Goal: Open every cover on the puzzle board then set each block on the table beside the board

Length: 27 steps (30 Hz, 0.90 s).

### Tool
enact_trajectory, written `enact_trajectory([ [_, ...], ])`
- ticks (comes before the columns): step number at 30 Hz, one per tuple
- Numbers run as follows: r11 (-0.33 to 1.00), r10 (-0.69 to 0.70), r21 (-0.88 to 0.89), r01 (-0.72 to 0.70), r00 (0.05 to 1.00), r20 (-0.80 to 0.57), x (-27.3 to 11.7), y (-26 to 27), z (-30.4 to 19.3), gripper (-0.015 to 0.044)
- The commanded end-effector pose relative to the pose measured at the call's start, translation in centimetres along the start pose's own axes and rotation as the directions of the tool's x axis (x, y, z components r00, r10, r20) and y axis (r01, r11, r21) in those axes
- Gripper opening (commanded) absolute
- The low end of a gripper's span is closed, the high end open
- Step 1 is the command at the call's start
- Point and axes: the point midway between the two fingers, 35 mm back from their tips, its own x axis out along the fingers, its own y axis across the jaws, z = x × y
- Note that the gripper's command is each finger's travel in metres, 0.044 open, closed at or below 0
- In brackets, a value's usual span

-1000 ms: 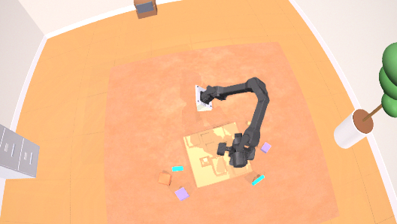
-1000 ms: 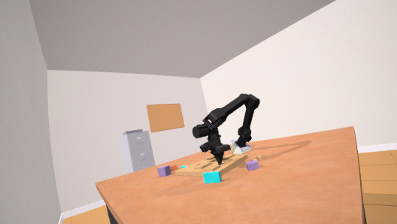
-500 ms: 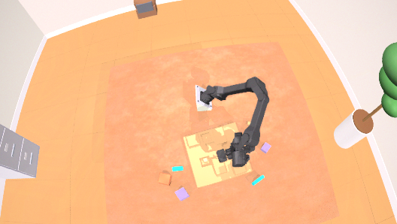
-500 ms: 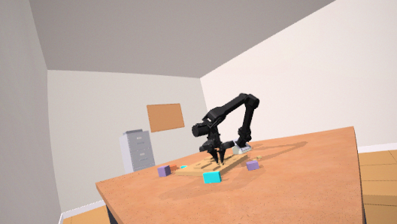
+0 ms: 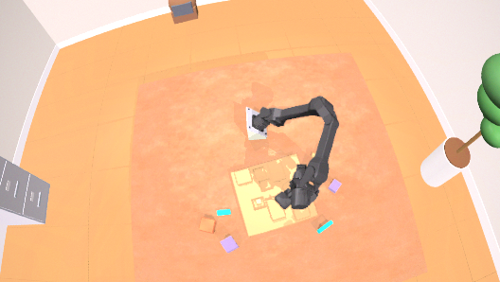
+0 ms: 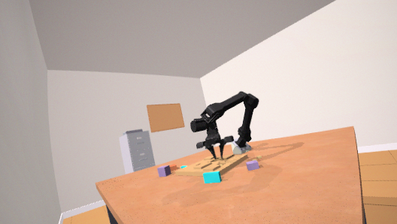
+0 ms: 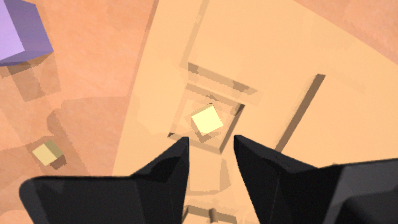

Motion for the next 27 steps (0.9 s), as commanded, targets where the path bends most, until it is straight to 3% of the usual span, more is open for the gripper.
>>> enact_trajectory([
  [1, 0.995, -0.005, -0.097, 0.005, 1.000, 0.001, -0.7, -0.1, 0.2, 0.0144],
  [15, 0.904, -0.003, -0.428, 0.004, 1.000, 0.002, -2.9, 0.1, 0.2, 0.0144],
  [27, 0.896, -0.003, -0.443, 0.004, 1.000, 0.003, -2.0, 0.1, 0.2, 0.0144],
])
